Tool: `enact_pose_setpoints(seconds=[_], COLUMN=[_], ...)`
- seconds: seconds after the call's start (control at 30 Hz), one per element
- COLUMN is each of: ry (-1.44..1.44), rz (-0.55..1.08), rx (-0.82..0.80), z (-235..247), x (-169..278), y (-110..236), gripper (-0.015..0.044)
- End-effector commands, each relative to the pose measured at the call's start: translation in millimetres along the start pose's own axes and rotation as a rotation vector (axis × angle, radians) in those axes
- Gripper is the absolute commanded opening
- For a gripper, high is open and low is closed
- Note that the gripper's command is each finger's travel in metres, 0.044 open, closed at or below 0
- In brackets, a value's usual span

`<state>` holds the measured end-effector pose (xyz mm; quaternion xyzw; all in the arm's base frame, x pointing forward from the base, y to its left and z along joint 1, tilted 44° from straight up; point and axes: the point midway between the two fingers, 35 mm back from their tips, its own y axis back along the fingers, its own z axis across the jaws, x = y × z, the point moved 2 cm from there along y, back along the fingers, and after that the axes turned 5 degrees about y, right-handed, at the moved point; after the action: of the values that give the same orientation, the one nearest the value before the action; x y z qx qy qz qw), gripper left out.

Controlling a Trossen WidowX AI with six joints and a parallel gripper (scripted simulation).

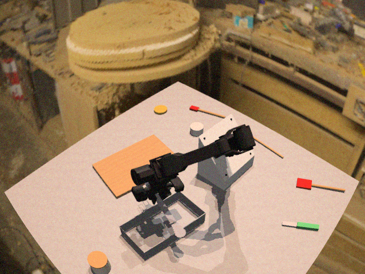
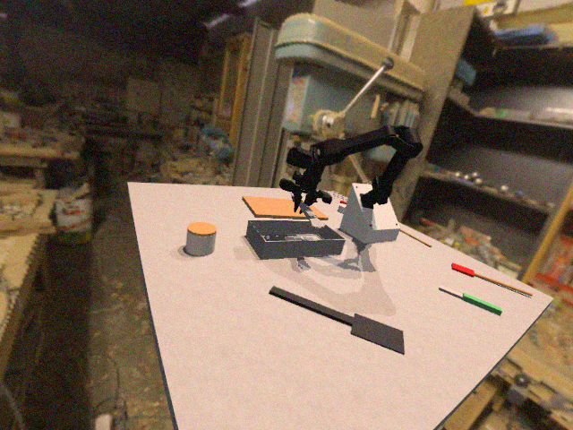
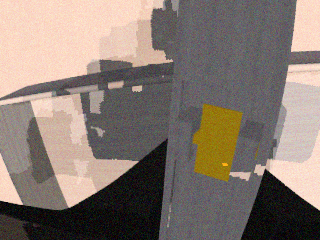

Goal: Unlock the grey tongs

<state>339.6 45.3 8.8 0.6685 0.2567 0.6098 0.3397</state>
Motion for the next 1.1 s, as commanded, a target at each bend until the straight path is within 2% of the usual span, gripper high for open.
enact_pose_setpoints(seconds=[0.0,0.3,0.6,1.07], ry=[0.005,0.003,0.009,0.296], rz=[0.015,0.045,0.039,0.043], rx=[0.044,0.149,0.151,0.137], z=[2.3,3.4,3.1,23.7], x=[1.6,6.2,3.9,-48.0], y=[1.8,5.1,4.7,21.3], gripper=[-0.015,-0.015,-0.015,-0.015])
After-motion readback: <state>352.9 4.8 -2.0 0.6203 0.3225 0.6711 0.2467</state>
